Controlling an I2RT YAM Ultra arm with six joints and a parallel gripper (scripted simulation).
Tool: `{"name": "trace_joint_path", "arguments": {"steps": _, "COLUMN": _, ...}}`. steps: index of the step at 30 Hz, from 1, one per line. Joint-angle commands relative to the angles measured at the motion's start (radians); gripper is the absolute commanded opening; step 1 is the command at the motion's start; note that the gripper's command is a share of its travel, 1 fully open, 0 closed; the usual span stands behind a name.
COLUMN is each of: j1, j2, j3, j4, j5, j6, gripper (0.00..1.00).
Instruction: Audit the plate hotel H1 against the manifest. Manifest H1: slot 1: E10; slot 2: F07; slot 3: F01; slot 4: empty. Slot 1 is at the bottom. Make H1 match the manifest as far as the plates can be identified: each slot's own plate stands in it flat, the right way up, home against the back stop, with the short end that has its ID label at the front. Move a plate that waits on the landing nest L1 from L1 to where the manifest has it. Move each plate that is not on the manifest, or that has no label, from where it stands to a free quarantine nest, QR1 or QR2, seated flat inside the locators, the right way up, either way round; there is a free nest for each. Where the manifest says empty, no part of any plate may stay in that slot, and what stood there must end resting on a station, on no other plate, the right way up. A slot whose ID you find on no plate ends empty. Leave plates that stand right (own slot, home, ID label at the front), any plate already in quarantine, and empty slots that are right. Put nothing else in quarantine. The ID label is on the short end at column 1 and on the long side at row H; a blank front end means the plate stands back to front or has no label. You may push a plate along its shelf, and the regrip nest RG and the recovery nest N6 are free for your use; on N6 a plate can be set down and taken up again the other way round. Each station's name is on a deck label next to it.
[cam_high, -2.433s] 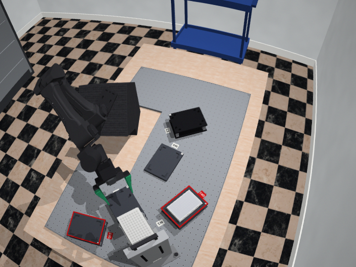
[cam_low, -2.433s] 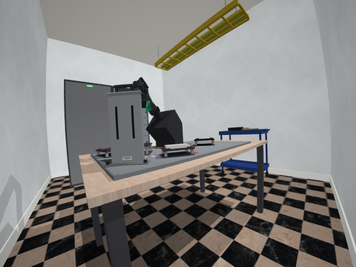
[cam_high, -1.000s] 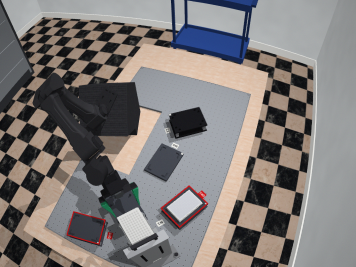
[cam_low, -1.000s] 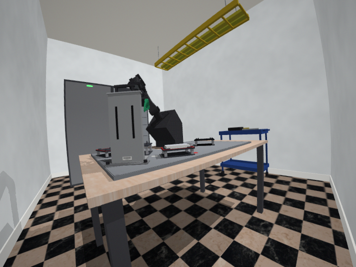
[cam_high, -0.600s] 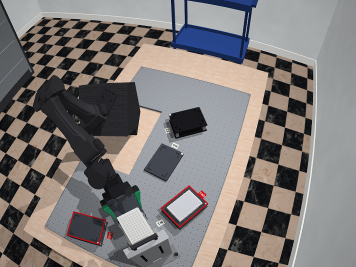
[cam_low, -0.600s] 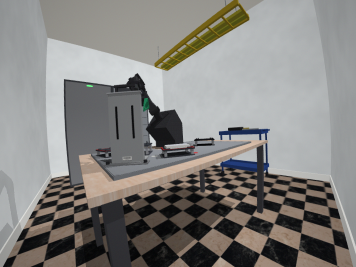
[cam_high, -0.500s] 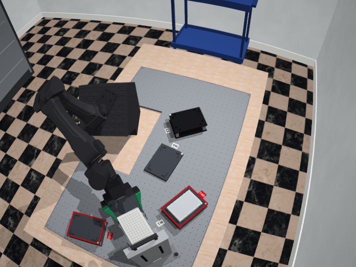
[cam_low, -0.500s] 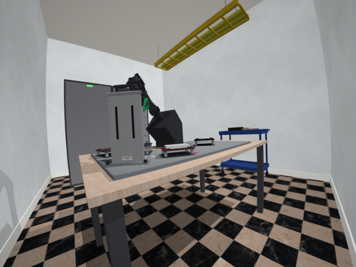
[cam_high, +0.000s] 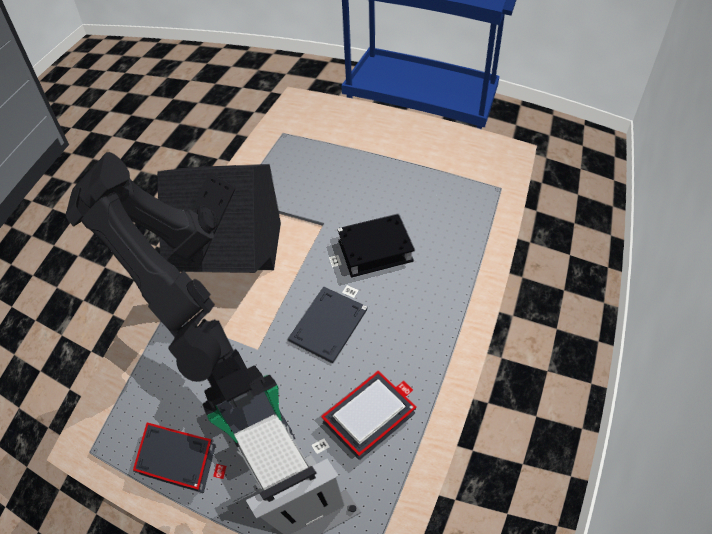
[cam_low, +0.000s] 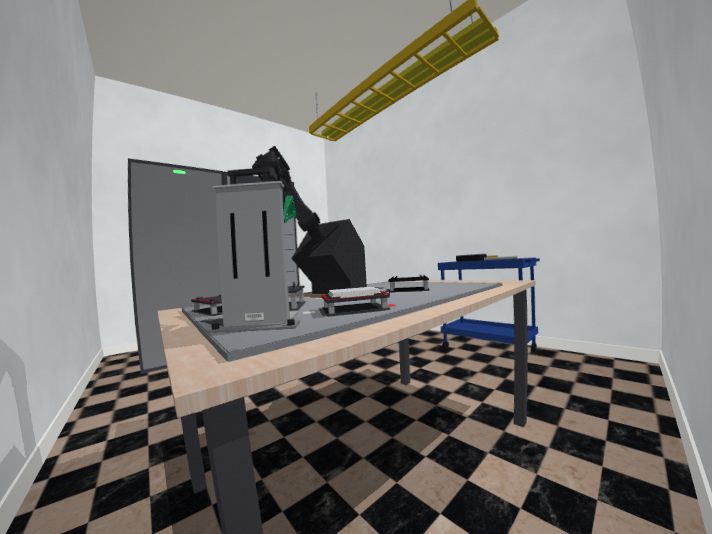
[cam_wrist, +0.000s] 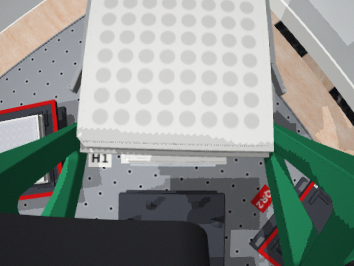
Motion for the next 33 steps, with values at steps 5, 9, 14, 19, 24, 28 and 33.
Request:
{"name": "trace_joint_path", "arguments": {"steps": 5, "j1": 0.006, "j2": -0.005, "j3": 0.013, "j4": 0.008, "j5": -0.011, "j6": 0.002, "gripper": 0.87}}
{"name": "trace_joint_path", "arguments": {"steps": 9, "j1": 0.005, "j2": -0.005, "j3": 0.013, "j4": 0.008, "j5": -0.005, "j6": 0.001, "gripper": 0.87}}
{"name": "trace_joint_path", "arguments": {"steps": 14, "j1": 0.005, "j2": -0.005, "j3": 0.013, "j4": 0.008, "j5": -0.005, "j6": 0.001, "gripper": 0.87}}
{"name": "trace_joint_path", "arguments": {"steps": 19, "j1": 0.005, "j2": -0.005, "j3": 0.013, "j4": 0.008, "j5": -0.005, "j6": 0.001, "gripper": 0.87}}
{"name": "trace_joint_path", "arguments": {"steps": 24, "j1": 0.017, "j2": -0.021, "j3": 0.034, "j4": 0.006, "j5": -0.007, "j6": 0.004, "gripper": 0.87}}
{"name": "trace_joint_path", "arguments": {"steps": 28, "j1": 0.019, "j2": -0.028, "j3": 0.036, "j4": -0.009, "j5": -0.001, "j6": 0.005, "gripper": 0.87}}
{"name": "trace_joint_path", "arguments": {"steps": 33, "j1": 0.019, "j2": -0.029, "j3": 0.036, "j4": -0.006, "j5": -0.004, "j6": 0.005, "gripper": 0.87}}
